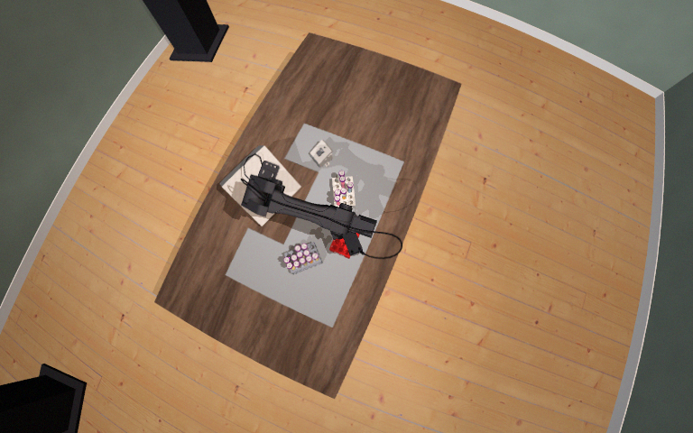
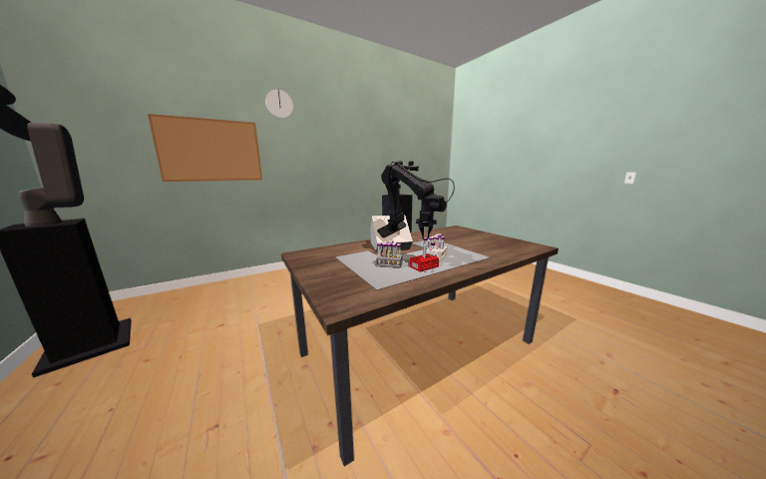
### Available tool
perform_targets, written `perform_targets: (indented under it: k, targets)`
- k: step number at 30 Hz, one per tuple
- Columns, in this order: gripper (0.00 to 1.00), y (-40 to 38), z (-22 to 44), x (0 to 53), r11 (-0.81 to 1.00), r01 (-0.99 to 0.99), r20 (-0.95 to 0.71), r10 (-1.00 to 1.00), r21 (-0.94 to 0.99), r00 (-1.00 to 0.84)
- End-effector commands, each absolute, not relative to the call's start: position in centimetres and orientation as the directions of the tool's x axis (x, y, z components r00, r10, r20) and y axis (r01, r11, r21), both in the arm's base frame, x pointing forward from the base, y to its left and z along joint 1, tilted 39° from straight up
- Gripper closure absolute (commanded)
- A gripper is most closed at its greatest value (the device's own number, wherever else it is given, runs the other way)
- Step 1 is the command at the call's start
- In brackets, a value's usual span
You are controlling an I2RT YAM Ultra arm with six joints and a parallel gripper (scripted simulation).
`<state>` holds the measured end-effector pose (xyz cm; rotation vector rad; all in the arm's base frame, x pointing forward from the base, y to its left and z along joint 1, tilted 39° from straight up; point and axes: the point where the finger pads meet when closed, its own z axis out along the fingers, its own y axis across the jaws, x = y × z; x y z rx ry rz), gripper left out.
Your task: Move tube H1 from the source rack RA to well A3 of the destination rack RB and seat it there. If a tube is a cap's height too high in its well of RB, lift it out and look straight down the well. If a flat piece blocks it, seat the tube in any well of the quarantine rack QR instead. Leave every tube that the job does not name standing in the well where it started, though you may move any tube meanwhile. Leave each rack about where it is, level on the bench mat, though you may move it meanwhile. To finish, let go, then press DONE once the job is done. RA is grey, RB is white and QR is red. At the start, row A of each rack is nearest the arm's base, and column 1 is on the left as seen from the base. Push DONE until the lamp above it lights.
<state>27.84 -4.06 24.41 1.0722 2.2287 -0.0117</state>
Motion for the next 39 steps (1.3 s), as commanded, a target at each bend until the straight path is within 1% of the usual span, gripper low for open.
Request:
perform_targets:
  k: [1, 4, 6, 9, 12, 18, 19, 24, 26, 30, 32, 39]
  targets:
    - [1.0, -4.2, 25.1, 28.1, 0.67, 0.689, -0.579, 0.689, 0.278, -0.436]
    - [1.0, -4.3, 24.2, 27.9, 0.668, 0.695, -0.571, 0.69, 0.266, -0.445]
    - [1.0, -4.4, 25.1, 28.3, 0.667, 0.69, -0.582, 0.691, 0.283, -0.43]
    - [1.0, -4.2, 23.7, 28.2, 0.672, 0.694, -0.566, 0.687, 0.258, -0.455]
    - [1.0, -4.4, 24.4, 28.6, 0.668, 0.693, -0.575, 0.69, 0.273, -0.439]
    - [1.0, -4.3, 23.6, 28.5, 0.672, 0.693, -0.567, 0.687, 0.261, -0.454]
    - [1.0, -4.4, 24.9, 28.9, 0.669, 0.687, -0.584, 0.688, 0.283, -0.431]
    - [1.0, -4.4, 23.1, 28.5, 0.672, 0.694, -0.565, 0.688, 0.257, -0.456]
    - [1.0, -4.5, 23.9, 28.8, 0.67, 0.69, -0.576, 0.689, 0.274, -0.44]
    - [1.0, -4.4, 22.9, 28.7, 0.672, 0.694, -0.565, 0.688, 0.257, -0.456]
    - [1.0, -4.6, 23.7, 29.1, 0.669, 0.692, -0.575, 0.689, 0.271, -0.441]
    - [1.0, -4.5, 23.3, 29.1, 0.673, 0.689, -0.574, 0.687, 0.27, -0.446]
